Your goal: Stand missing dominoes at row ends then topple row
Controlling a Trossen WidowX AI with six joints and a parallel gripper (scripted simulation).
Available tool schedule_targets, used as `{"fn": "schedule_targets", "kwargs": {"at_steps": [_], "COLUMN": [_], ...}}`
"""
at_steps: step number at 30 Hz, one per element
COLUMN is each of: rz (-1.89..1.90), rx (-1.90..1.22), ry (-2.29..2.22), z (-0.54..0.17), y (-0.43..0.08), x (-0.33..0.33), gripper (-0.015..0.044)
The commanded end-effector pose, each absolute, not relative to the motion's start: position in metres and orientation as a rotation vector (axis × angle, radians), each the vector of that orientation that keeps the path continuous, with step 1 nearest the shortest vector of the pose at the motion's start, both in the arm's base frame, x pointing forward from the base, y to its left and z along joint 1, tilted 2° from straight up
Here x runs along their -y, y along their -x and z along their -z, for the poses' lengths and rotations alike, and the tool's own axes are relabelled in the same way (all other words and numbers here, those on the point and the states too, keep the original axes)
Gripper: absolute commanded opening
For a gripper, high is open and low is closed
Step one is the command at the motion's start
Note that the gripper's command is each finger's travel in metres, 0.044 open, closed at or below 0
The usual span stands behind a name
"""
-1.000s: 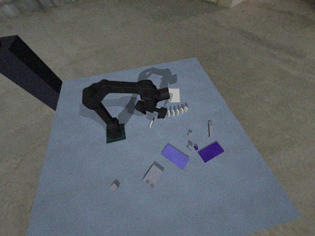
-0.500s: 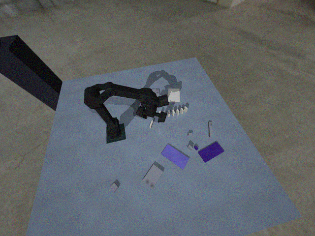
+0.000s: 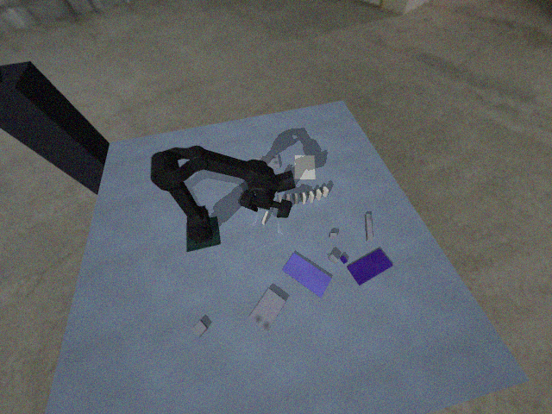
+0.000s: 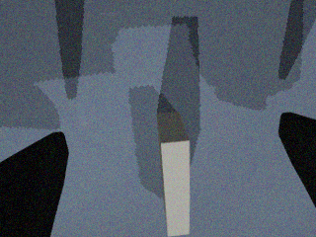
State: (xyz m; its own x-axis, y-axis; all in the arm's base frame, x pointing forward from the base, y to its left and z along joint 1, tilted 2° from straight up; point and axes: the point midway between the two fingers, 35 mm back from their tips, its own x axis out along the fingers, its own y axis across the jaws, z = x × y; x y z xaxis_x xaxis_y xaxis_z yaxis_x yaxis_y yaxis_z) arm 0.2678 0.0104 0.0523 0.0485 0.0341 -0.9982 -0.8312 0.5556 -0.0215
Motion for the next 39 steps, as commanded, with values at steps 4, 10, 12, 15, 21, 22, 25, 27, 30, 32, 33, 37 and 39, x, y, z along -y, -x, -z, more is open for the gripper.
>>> {"fn": "schedule_targets", "kwargs": {"at_steps": [4, 10, 12, 15, 21, 22, 25, 27, 30, 32, 33, 37, 39], "rz": [-0.771, -0.771, -0.771, -0.771, -0.771, -0.771, -0.771, -0.771, -0.771, -0.771, -0.771, -0.77, -0.77], "rx": [-1.385, -1.385, -1.385, -1.385, -1.385, -1.385, -1.385, -1.385, -1.385, -1.385, -1.385, -1.385, -1.386], "ry": [0.753, 0.753, 0.753, 0.753, 0.753, 0.753, 0.753, 0.753, 0.753, 0.753, 0.753, 0.754, 0.754], "z": [-0.045, -0.045, -0.045, -0.045, -0.045, -0.045, -0.045, -0.045, -0.047, -0.064, -0.076, -0.126, -0.15], "y": [-0.265, -0.265, -0.265, -0.265, -0.265, -0.265, -0.265, -0.265, -0.265, -0.264, -0.264, -0.262, -0.261], "x": [-0.01, -0.01, -0.01, -0.01, -0.01, -0.01, -0.01, -0.01, -0.01, -0.008, -0.007, -0.003, 0.0], "gripper": [0.044, 0.0309, 0.0256, 0.0177, 0.0028, 0.0028, 0.0028, 0.0028, 0.0028, 0.0028, 0.0028, 0.0028, 0.0028]}}
